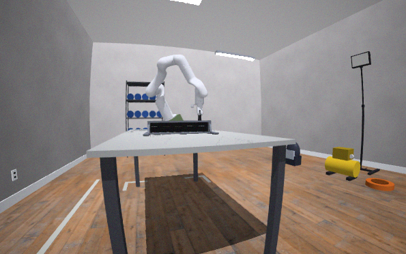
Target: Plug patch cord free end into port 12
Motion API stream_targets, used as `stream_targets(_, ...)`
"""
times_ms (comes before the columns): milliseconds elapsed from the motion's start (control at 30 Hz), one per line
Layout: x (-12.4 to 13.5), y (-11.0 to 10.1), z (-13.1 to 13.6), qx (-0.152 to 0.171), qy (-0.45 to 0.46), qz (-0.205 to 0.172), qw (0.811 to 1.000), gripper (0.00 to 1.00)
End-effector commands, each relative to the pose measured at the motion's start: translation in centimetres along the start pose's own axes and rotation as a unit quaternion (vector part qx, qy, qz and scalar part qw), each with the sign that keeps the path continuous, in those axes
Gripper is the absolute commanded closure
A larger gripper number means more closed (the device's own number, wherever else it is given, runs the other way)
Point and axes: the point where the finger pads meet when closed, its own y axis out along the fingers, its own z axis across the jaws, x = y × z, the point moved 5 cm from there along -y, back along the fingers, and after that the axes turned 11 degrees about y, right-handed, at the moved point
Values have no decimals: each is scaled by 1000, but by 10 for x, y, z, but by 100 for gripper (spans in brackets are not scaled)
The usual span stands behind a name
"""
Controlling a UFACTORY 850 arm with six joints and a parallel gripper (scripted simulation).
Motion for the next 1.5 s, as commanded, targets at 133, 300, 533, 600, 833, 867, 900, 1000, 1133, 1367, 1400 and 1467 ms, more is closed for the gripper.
stream_targets(133,1,-1,0,0,0,-1,1000,61)
stream_targets(300,1,-1,0,0,0,-1,1000,61)
stream_targets(533,1,-1,0,0,0,-1,1000,61)
stream_targets(600,1,-1,0,0,0,-1,1000,61)
stream_targets(833,1,-1,0,0,0,-1,1000,61)
stream_targets(867,1,-1,0,0,0,-1,1000,61)
stream_targets(900,1,0,0,0,0,-1,1000,61)
stream_targets(1000,1,0,0,0,0,-1,1000,61)
stream_targets(1133,1,2,0,0,0,-1,1000,61)
stream_targets(1367,1,9,0,0,0,-1,1000,61)
stream_targets(1400,1,10,0,0,0,-1,1000,61)
stream_targets(1467,1,13,0,0,0,-1,1000,61)
